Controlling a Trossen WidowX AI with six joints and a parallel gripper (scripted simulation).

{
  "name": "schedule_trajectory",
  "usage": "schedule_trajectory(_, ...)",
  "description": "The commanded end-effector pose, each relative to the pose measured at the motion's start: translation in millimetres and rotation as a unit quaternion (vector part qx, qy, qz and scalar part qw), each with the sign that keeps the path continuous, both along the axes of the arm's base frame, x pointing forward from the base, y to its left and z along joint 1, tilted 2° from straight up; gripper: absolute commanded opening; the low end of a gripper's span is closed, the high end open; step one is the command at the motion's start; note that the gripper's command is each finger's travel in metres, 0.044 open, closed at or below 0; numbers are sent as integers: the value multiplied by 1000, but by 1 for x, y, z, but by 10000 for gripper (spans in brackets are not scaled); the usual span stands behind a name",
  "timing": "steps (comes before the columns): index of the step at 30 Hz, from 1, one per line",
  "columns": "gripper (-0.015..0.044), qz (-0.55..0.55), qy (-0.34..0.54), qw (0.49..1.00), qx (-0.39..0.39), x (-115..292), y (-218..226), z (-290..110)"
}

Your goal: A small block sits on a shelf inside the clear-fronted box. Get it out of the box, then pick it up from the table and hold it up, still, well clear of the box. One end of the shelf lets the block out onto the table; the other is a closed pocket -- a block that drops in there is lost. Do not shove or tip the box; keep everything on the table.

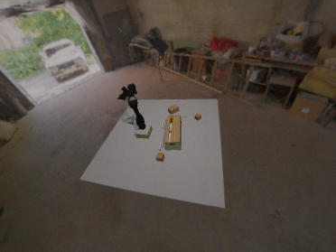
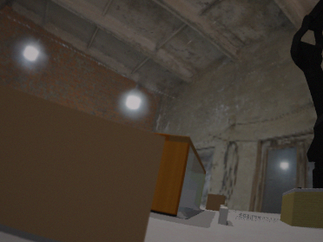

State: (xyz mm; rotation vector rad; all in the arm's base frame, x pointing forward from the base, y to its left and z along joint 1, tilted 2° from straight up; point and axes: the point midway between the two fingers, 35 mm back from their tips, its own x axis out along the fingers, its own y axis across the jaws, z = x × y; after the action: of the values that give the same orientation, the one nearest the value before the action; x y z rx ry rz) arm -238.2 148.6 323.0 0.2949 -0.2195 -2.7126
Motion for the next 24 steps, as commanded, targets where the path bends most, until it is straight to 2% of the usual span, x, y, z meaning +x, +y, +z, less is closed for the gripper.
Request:
schedule_trajectory(1, 400, -4, -3, 1000, 2, 1, 2, -1)
schedule_trajectory(6, 400, -106, -81, 990, 43, 37, 54, -33)
schedule_trajectory(13, 400, -255, -220, 938, 79, 127, 113, -80)
schedule_trajectory(19, 400, -357, -345, 864, 76, 222, 130, -113)
schedule_trajectory(24, 400, -423, -445, 788, 42, 308, 121, -138)
